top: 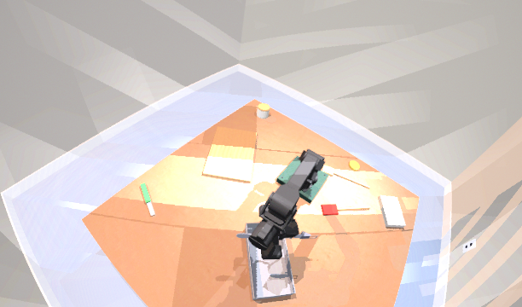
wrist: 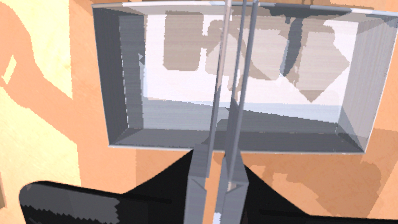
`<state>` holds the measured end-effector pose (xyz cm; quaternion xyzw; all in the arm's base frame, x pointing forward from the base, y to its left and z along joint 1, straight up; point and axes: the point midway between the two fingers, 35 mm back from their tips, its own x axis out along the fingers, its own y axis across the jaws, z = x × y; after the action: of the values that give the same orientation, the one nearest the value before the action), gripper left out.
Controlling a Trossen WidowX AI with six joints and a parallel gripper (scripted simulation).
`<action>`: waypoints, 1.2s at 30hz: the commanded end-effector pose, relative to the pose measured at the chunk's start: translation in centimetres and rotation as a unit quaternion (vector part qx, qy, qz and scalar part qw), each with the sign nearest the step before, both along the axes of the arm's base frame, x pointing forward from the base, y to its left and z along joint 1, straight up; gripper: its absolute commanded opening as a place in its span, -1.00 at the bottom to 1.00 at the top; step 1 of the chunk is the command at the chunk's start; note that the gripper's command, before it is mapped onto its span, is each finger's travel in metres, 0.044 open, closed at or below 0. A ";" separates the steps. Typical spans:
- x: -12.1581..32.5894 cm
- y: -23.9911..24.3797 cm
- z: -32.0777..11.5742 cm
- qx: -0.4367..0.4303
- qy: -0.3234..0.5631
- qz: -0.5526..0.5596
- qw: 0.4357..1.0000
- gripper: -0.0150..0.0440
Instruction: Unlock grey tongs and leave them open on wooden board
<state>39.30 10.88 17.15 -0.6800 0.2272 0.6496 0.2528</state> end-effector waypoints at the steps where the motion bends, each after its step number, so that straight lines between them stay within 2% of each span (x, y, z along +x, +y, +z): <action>1: -0.3 -0.1 0.5 -0.004 0.007 0.001 1.000 -1.00; 12: -0.2 -0.4 0.1 -0.002 0.011 -0.033 0.999 -1.00; 24: 0.4 -3.0 0.1 0.007 0.014 -0.267 0.963 -1.00; 36: 0.8 -5.7 0.2 0.017 0.014 -0.491 0.871 -1.00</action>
<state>39.96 5.89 17.28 -0.4994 0.4958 0.4880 0.5164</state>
